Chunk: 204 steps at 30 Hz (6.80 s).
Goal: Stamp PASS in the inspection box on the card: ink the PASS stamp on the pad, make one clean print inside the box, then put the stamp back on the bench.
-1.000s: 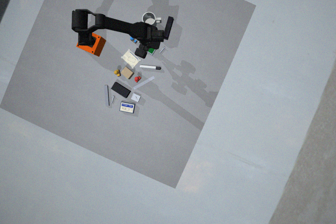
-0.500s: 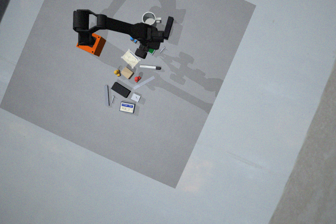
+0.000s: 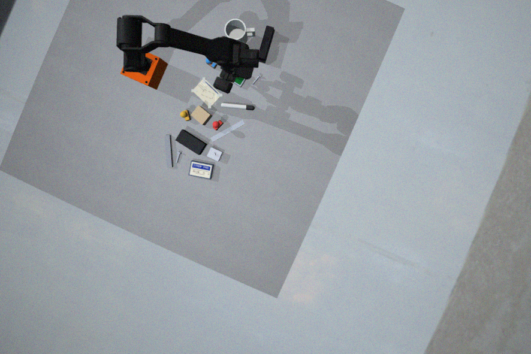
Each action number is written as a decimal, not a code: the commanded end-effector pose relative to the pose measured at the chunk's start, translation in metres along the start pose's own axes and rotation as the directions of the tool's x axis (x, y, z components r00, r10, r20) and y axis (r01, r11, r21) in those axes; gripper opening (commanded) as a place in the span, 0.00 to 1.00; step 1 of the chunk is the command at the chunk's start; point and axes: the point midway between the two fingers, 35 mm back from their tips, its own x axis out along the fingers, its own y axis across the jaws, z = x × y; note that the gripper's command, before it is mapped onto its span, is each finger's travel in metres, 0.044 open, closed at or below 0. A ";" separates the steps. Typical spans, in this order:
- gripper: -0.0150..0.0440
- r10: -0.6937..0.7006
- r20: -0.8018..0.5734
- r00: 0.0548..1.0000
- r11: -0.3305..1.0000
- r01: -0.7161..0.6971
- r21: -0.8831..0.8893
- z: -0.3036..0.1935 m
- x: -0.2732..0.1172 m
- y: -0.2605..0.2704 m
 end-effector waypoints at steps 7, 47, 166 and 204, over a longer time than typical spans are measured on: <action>0.25 -0.005 0.003 1.000 1.000 0.005 0.000 0.000 0.002 -0.001; 0.25 -0.005 0.003 1.000 1.000 0.005 0.000 0.000 0.006 -0.001; 0.25 -0.016 -0.009 1.000 0.942 0.018 0.336 -0.070 -0.051 -0.118; 0.25 -0.017 -0.006 1.000 0.942 0.018 0.336 -0.069 -0.027 -0.117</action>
